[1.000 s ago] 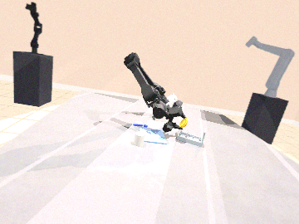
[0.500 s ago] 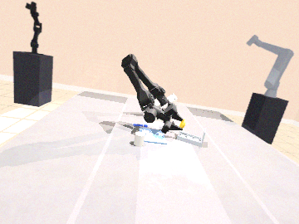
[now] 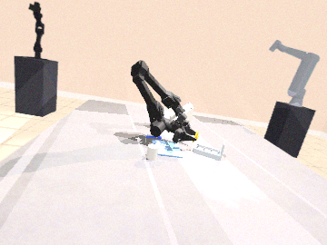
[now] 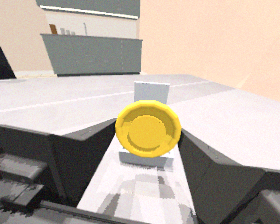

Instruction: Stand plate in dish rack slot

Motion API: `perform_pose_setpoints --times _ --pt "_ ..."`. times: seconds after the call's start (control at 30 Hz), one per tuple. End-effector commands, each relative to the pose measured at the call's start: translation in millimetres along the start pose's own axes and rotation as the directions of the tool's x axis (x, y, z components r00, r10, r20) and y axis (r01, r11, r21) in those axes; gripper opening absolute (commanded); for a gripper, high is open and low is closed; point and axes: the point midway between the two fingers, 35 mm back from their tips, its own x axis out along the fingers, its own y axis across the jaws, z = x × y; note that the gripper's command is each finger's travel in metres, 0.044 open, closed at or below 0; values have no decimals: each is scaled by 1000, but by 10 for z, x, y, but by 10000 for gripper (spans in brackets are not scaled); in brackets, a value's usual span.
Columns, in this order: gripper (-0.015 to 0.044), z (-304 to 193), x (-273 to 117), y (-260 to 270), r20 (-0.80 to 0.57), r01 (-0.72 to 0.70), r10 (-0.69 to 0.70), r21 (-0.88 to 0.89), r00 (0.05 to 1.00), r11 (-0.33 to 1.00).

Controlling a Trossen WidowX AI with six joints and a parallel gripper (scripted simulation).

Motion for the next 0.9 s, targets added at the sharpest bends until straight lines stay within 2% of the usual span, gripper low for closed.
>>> perform_pose_setpoints --times 0.0,0.33,0.87 --pt "0 12 -20 -5 26 25 -24 -52 999 998" --pt "0 12 -13 -5 26 25 -24 -52 999 998" --pt "0 32 252 -8 21 21 -20 -44 1000 999"
